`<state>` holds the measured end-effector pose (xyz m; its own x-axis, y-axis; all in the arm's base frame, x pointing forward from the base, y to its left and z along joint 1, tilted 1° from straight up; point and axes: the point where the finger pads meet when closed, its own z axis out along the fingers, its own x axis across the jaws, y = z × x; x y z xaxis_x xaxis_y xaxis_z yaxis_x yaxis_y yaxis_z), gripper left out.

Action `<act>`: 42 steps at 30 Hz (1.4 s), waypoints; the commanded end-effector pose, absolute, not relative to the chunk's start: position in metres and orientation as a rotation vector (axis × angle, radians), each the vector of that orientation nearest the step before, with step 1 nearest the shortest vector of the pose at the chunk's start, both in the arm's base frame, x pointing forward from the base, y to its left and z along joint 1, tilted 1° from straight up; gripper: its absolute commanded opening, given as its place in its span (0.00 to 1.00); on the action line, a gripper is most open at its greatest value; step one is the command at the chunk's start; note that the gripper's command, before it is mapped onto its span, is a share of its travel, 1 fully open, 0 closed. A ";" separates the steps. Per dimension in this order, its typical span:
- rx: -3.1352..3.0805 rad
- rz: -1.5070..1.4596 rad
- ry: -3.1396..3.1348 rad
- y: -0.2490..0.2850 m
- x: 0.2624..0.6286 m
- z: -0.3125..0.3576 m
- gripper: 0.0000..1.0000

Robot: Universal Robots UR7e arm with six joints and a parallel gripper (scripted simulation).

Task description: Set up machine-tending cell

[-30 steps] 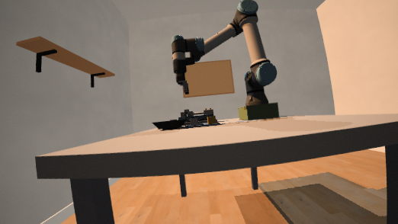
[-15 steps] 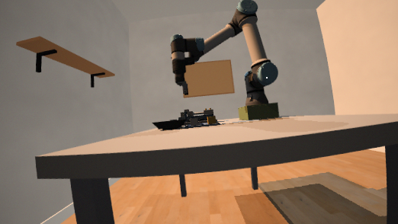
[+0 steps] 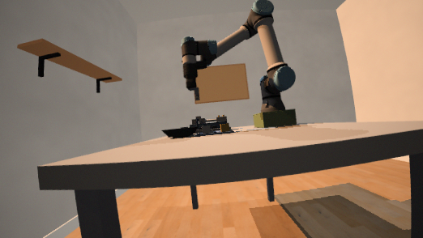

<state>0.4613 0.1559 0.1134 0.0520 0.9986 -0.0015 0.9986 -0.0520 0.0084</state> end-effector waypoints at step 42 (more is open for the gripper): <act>2.274 0.004 2.159 0.156 0.461 0.086 0.00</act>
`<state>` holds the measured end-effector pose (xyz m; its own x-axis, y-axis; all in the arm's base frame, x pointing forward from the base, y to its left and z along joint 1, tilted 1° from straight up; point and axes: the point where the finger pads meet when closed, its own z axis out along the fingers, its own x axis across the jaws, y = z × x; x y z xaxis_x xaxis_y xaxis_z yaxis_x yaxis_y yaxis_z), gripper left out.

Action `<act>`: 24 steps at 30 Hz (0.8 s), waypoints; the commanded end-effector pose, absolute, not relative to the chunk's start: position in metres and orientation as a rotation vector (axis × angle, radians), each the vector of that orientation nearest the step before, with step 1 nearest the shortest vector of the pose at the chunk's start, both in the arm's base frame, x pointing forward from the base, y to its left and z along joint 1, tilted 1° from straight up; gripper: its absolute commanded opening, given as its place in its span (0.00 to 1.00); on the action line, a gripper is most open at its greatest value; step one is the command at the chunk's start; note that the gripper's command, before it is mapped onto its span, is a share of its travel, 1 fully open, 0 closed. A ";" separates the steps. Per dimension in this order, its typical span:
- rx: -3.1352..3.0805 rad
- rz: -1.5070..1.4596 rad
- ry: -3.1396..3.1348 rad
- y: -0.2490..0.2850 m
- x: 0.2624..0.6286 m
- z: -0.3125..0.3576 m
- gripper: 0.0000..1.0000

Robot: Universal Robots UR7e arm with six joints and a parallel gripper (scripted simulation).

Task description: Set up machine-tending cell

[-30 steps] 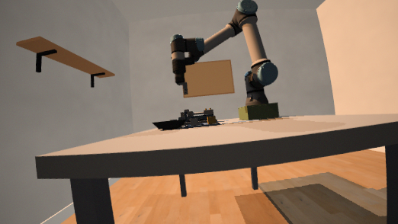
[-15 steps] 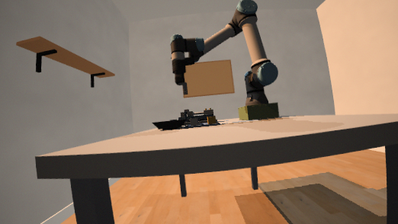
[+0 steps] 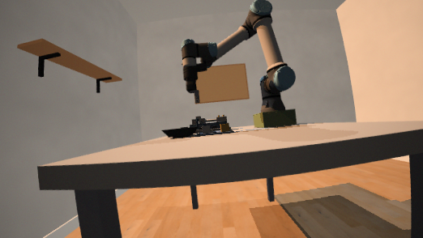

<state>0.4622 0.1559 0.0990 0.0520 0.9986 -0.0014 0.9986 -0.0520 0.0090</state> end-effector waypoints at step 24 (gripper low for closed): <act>2.274 0.004 2.158 0.156 0.462 0.049 0.00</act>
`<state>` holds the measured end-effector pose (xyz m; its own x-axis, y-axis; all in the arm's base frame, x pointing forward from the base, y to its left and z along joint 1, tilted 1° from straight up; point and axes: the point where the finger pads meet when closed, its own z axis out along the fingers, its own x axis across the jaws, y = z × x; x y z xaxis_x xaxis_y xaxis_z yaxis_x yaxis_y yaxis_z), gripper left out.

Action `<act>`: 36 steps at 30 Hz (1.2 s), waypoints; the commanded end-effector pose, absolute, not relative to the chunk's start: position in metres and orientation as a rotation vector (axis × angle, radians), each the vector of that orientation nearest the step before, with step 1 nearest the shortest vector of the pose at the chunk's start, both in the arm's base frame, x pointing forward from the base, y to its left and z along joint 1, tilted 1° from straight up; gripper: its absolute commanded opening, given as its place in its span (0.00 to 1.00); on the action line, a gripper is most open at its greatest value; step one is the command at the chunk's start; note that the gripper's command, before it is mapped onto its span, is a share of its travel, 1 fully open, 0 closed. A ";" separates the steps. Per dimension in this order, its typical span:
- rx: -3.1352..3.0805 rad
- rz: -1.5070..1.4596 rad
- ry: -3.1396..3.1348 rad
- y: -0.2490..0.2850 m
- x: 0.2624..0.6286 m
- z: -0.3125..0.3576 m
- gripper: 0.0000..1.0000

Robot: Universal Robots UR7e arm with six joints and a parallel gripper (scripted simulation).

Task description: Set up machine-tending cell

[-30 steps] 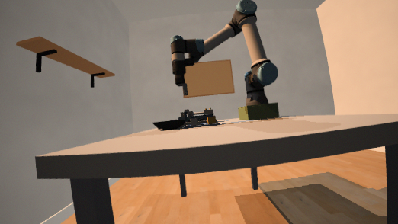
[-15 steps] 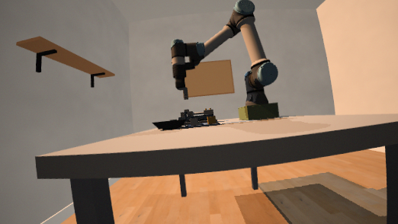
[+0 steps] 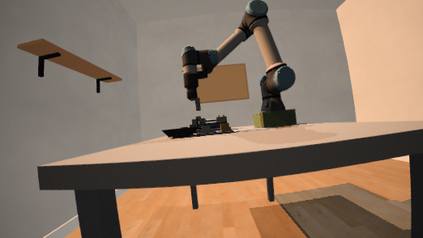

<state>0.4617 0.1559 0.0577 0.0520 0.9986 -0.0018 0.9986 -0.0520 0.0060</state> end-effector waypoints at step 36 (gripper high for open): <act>2.273 0.007 2.157 0.156 0.462 0.044 0.00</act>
<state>0.4636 0.1560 0.0457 0.0520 0.9986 -0.0012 0.9986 -0.0520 0.0115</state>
